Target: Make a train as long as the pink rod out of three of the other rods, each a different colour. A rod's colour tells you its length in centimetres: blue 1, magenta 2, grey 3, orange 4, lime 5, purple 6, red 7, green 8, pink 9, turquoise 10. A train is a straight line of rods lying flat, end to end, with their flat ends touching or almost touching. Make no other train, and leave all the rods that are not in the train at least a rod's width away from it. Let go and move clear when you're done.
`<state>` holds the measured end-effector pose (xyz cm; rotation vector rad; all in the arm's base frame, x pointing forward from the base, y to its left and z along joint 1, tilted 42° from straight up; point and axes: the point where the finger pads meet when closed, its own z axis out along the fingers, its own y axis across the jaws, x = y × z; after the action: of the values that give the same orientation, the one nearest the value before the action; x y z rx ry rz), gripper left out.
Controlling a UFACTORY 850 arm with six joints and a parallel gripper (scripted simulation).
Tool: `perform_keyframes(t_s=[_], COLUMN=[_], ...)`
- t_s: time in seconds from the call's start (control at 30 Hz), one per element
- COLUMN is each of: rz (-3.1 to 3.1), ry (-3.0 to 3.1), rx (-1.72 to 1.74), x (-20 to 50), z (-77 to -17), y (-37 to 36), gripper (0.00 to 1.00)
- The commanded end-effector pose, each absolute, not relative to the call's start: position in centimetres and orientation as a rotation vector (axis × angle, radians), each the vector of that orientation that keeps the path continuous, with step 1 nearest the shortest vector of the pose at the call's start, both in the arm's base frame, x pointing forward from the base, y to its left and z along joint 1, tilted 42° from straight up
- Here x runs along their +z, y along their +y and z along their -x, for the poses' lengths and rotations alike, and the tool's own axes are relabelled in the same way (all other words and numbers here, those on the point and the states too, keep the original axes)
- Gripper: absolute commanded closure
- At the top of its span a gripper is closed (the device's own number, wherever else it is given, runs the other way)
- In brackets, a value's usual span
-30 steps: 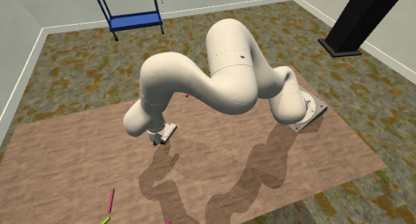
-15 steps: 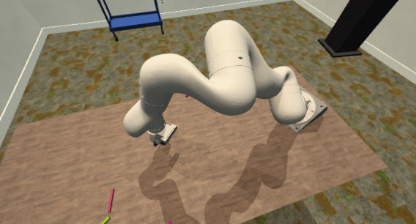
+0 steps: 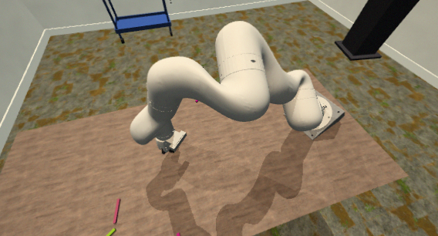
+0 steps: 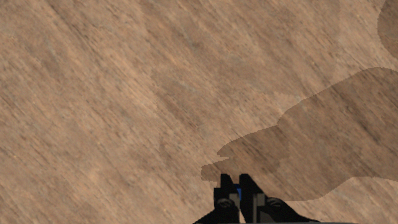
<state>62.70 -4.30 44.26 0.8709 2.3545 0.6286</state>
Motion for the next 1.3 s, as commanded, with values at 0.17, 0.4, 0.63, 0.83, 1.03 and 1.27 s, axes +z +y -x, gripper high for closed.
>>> perform_keyframes(t_s=[0.17,0.4,0.63,0.83,1.03,1.27], rz=[-0.87,-0.87,-0.87,-0.87,-0.87,-0.87], ry=[2.353,2.353,2.353,2.353,2.353,2.353], rx=[0.629,0.629,0.629,0.629,0.629,0.629], x=[44.37,44.37,44.37,44.37,44.37,44.37], z=[-62.72,-62.72,-62.72,-62.72,-62.72,-62.72], y=[-4.32,-4.32,-4.32,-4.32,-4.32,-4.32], gripper=[0.96,0.96,0.88,0.84,0.76,0.76])
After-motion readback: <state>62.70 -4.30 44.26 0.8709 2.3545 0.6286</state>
